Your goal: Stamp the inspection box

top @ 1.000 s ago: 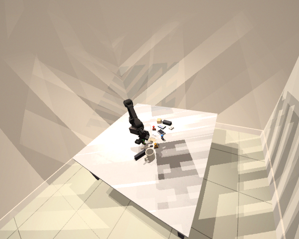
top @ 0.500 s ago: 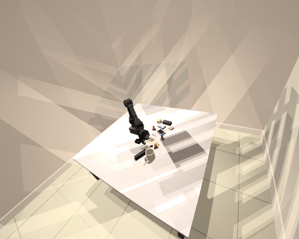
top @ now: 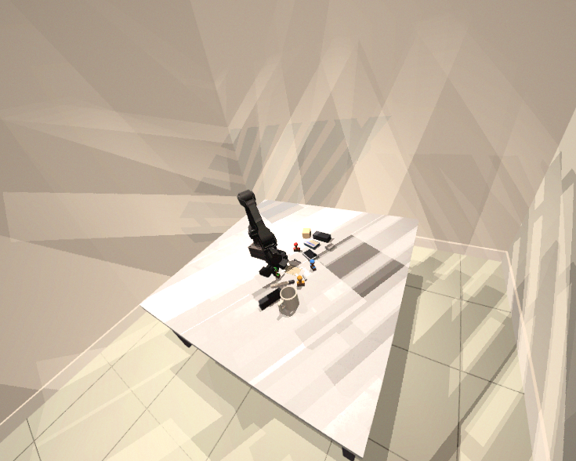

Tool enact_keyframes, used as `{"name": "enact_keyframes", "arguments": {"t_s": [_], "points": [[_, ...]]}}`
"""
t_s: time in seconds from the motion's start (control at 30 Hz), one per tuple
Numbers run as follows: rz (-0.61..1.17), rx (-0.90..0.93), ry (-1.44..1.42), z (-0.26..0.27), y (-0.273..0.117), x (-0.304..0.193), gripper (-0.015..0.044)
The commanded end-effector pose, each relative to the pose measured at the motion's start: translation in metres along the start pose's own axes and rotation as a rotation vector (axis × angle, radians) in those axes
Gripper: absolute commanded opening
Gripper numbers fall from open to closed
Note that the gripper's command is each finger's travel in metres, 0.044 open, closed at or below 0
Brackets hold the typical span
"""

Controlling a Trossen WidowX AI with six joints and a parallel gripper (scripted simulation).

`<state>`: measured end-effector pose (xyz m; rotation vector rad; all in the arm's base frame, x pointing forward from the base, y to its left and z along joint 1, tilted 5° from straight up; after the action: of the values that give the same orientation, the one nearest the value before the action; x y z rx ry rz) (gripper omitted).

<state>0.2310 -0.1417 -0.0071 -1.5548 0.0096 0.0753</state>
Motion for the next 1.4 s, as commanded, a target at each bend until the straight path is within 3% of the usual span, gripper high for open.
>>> {"name": "enact_keyframes", "arguments": {"t_s": [0.0, 1.37], "points": [[-0.006, -0.008, 0.003, -0.001, -0.005, 0.001, 0.0], [-0.005, -0.013, 0.003, -0.001, -0.024, 0.001, 0.0]]}}
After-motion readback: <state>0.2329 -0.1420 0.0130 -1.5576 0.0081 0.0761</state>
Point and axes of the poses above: the point midway between the two fingers, 35 mm back from their tips, its own y axis out along the fingers, its own z axis across the jaws, x = y × z, the point moved 2 cm from there along -y, back along the fingers
